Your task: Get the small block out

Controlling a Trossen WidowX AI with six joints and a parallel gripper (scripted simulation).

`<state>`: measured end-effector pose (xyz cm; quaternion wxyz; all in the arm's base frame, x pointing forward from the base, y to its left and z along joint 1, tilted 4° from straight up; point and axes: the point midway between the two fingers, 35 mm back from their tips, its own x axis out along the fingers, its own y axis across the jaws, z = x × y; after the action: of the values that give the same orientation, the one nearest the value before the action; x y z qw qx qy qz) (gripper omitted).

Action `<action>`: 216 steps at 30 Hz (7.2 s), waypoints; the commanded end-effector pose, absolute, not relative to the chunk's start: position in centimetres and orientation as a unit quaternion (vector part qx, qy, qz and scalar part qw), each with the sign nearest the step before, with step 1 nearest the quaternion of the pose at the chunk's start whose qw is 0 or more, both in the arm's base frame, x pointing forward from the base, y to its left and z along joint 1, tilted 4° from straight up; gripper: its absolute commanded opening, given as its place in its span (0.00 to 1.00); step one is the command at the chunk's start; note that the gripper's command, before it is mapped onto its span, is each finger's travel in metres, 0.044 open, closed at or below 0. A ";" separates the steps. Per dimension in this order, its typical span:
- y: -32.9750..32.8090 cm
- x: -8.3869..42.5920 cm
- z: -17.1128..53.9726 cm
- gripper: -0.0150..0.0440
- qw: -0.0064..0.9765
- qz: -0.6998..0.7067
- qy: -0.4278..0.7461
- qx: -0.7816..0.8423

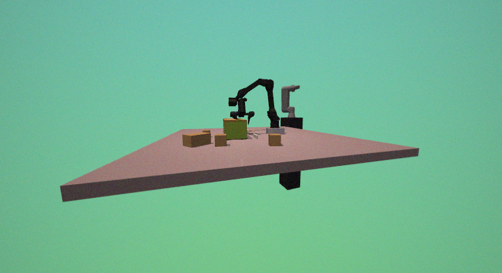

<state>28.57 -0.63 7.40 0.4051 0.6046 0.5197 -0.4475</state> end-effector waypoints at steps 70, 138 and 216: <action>4.4 29.3 7.1 0.93 0.403 -0.446 0.519 0.608; 12.7 27.5 12.7 0.74 0.762 0.115 0.632 -0.079; 15.5 25.8 3.6 0.74 0.014 0.536 0.070 -0.841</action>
<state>25.79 15.60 4.10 -0.0176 0.8413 -0.0700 -0.5358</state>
